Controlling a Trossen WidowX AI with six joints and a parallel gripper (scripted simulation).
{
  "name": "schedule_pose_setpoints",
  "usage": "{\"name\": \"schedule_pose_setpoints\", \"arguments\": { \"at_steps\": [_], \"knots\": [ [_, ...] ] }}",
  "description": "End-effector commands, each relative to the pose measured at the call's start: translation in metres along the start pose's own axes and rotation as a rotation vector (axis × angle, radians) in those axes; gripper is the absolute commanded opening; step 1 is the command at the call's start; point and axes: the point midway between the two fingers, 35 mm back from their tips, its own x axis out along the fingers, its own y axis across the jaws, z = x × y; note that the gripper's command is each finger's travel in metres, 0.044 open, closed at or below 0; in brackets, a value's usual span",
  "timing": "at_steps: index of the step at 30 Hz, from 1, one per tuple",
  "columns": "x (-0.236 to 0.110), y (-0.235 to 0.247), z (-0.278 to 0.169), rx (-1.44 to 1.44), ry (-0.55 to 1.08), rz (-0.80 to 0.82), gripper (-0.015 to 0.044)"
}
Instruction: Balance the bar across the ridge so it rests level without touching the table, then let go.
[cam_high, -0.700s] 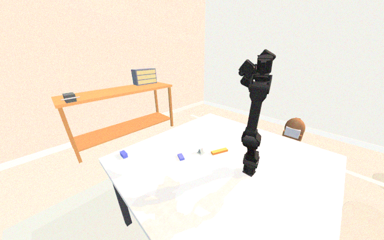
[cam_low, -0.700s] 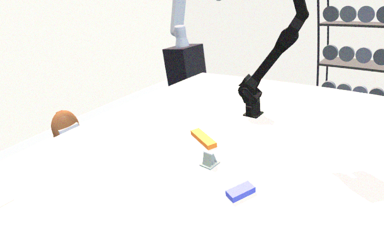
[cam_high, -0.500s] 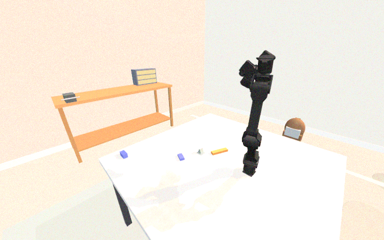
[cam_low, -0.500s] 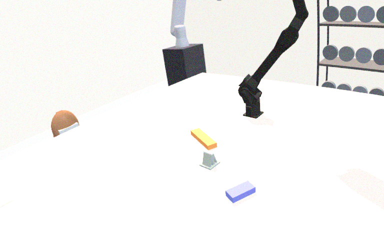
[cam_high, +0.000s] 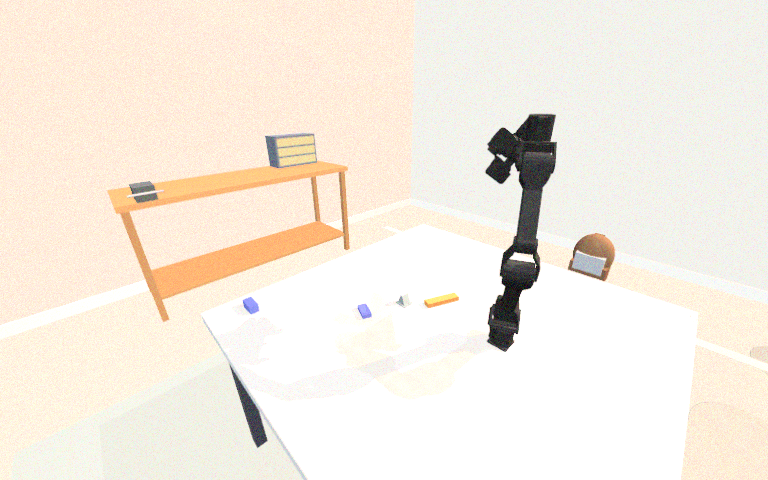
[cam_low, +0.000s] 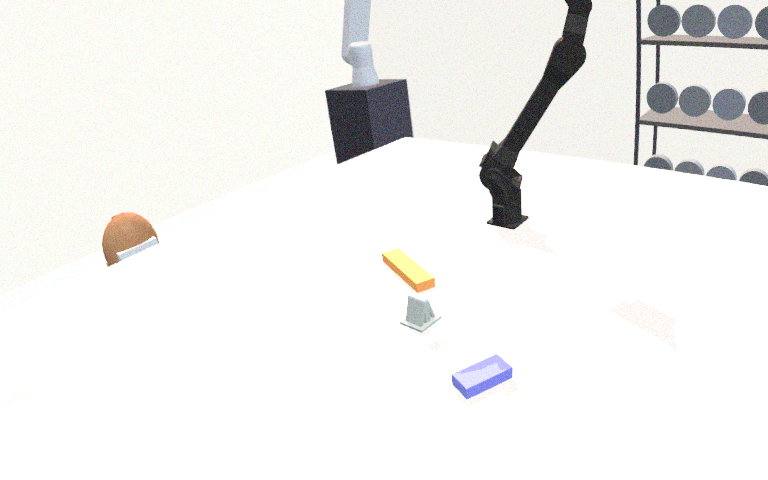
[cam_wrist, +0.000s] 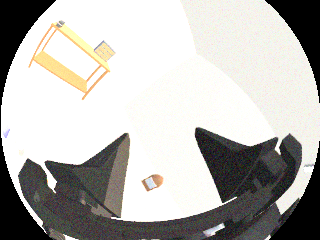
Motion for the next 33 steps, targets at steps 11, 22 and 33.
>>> {"name": "schedule_pose_setpoints", "arguments": {
  "at_steps": [11, 22, 33],
  "knots": [
    [0.058, 0.051, -0.039, 0.093, 0.073, 0.225, 0.0315],
    [0.103, 0.121, -0.059, 0.055, 0.110, 0.477, 0.0315],
    [0.128, 0.203, -0.070, -0.034, 0.137, 0.733, 0.0315]
  ]
}}
